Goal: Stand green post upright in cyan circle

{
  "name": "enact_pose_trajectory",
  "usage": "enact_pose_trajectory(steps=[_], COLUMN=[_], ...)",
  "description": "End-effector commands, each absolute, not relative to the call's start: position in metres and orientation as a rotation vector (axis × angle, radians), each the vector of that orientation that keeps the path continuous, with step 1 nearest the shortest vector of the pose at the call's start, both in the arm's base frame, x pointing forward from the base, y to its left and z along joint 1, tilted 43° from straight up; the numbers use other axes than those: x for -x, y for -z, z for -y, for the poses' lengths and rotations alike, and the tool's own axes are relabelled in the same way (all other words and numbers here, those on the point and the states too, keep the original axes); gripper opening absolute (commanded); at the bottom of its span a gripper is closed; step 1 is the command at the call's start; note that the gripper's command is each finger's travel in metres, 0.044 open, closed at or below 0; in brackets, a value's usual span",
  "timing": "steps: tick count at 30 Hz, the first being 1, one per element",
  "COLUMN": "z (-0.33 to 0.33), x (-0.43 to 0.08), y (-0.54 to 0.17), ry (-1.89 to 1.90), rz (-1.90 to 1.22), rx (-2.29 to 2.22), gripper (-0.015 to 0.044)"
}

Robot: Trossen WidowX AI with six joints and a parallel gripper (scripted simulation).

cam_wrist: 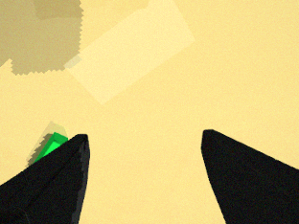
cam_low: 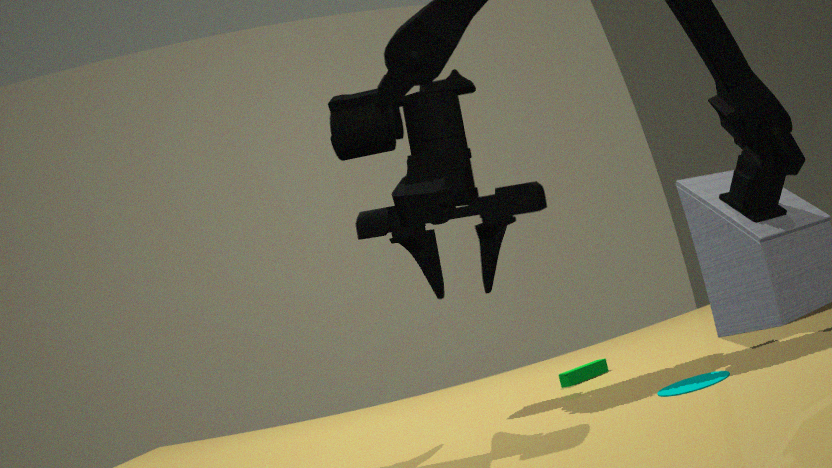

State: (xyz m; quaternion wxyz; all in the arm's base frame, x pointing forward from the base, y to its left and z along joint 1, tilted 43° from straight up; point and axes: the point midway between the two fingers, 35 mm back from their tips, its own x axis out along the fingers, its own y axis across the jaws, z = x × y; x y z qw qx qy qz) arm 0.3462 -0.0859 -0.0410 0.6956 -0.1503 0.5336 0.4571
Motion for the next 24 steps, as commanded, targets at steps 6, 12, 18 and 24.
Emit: enact_pose_trajectory(steps=[6,12,18,24], z=[0.107,0.118,0.123,0.119], x=[-0.298,-0.264,-0.232,-0.229], y=[0.061,0.071,0.077,0.084], ry=[-0.918,-0.833,-0.752,-0.741], rz=[-1.296,-1.350,-1.387,-1.391], rx=[0.042,-0.165,-0.369,-0.392], gripper=[0.0233,0.0233,0.0233,0.0233])
